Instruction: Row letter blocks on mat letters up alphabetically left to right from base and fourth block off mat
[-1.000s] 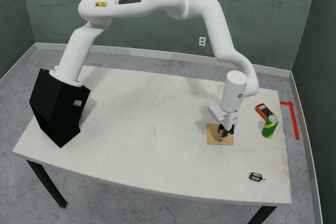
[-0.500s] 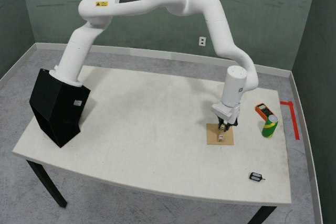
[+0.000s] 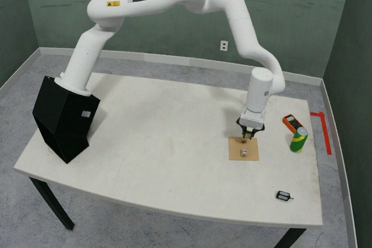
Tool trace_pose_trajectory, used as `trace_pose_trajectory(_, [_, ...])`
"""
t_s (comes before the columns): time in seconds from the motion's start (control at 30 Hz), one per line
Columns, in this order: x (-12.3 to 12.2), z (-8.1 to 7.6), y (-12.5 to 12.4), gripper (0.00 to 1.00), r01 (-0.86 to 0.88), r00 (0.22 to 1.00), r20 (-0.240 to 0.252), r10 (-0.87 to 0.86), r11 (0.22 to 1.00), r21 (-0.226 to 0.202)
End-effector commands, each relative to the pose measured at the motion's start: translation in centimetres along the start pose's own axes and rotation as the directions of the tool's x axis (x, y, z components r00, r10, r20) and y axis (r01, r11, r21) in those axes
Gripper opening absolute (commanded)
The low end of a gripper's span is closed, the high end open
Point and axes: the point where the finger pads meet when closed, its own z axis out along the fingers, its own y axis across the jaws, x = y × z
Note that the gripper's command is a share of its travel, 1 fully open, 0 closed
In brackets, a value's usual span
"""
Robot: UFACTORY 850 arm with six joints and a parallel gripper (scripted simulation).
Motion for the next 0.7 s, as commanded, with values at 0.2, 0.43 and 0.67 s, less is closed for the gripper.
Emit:
trace_pose_trajectory(0.2, [-1.59, -0.2, 0.23, 0.23, 0.194, 0.981, 0.003, -0.195, 0.981, 0.013])
trace_pose_trajectory(0.43, [-1.74, -0.21, 0.27, 0.23, 0.213, 0.977, 0.003, -0.213, 0.977, 0.013])
trace_pose_trajectory(0.67, [-1.74, -0.21, 0.27, 0.23, 0.213, 0.977, 0.003, -0.213, 0.977, 0.013])
